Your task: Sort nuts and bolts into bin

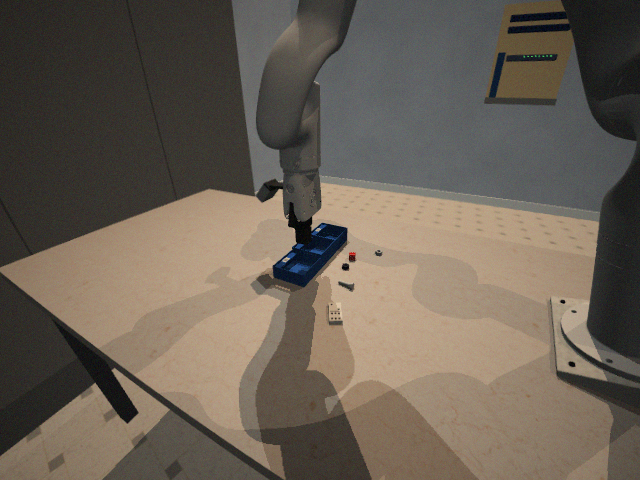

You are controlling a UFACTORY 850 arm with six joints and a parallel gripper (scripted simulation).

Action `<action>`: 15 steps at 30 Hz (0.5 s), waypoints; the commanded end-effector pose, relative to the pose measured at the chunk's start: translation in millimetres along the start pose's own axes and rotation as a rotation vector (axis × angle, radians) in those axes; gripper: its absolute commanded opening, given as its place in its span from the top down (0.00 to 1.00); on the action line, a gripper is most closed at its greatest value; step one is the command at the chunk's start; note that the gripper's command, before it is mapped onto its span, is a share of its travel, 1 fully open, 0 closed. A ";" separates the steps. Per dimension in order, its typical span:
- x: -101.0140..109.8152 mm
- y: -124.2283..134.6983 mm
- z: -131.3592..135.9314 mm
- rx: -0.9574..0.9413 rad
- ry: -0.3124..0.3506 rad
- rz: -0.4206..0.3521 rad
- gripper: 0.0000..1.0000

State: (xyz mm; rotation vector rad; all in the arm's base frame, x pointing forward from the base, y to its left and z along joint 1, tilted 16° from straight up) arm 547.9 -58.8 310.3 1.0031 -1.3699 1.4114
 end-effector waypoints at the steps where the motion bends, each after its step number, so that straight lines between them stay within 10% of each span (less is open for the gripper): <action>1: 0.6 -3.4 -16.6 -0.001 0.006 0.002 0.93; 15: -15.5 -5.4 -30.4 -0.001 0.006 0.002 0.93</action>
Point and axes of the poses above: the point where the finger pads meet when closed, its own x axis back along the fingers, its own z axis across the jaws, y = z × x, the point moved 10 cm from there along x, back along the fingers, and after that the axes turned 2 degrees about x, right-handed, at the moved point
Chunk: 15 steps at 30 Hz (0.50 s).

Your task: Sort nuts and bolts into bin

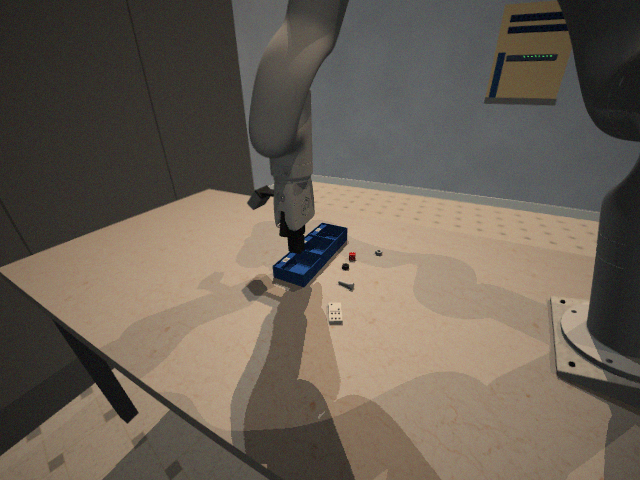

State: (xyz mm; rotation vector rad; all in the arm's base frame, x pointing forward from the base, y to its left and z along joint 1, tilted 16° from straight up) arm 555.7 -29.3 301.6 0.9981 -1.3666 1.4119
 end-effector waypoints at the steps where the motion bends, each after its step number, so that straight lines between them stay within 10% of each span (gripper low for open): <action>1: -9.6 -0.8 -0.2 0.000 0.001 0.002 0.93; 15: -41.6 -0.8 -0.2 0.000 0.001 0.002 0.93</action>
Point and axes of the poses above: the point where the finger pads meet when closed, its own x axis back along the fingers, its own z axis across the jaws, y = z × x, the point moved 10 cm from there along x, back along the fingers, and after that the axes turned 2 degrees about x, right-handed, at the moved point
